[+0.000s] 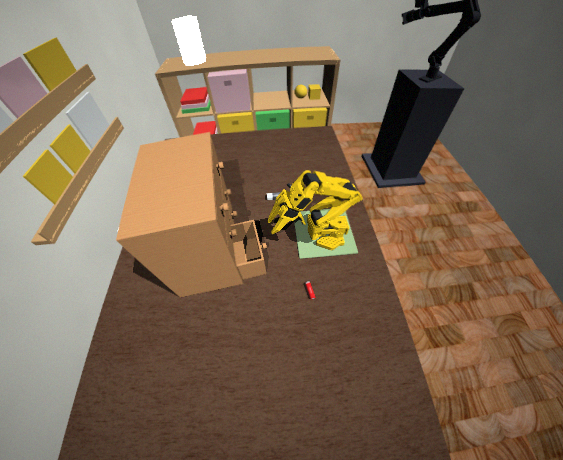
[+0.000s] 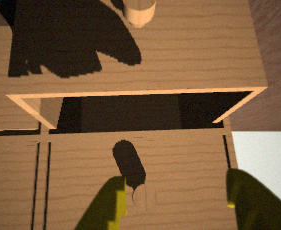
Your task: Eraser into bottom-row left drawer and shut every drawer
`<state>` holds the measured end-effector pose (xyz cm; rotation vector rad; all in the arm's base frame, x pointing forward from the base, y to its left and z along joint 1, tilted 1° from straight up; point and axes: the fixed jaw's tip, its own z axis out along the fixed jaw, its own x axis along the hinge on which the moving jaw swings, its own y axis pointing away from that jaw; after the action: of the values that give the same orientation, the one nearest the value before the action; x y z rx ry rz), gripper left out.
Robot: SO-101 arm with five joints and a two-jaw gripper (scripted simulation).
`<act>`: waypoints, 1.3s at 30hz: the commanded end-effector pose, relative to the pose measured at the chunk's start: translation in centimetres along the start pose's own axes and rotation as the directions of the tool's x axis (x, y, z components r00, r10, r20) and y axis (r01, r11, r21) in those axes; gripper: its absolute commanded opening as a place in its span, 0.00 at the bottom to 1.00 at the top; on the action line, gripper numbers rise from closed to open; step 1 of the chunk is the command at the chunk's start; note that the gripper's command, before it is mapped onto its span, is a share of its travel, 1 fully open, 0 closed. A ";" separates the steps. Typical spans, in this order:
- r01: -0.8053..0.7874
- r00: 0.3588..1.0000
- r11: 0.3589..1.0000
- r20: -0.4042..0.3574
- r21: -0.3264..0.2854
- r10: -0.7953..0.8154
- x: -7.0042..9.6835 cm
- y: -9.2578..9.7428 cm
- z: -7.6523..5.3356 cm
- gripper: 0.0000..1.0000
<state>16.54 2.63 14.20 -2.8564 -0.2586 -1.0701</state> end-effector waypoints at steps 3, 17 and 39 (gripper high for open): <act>-0.007 1.000 1.000 0.009 0.004 0.007 0.4 -0.1 -0.3 0.21; -0.011 0.992 1.000 0.125 0.002 0.010 -1.5 -0.1 -0.1 0.21; -0.326 0.927 0.943 0.171 -0.064 0.333 -2.7 0.0 -0.1 0.21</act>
<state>14.68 2.27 12.93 -2.8948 0.1174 -0.8076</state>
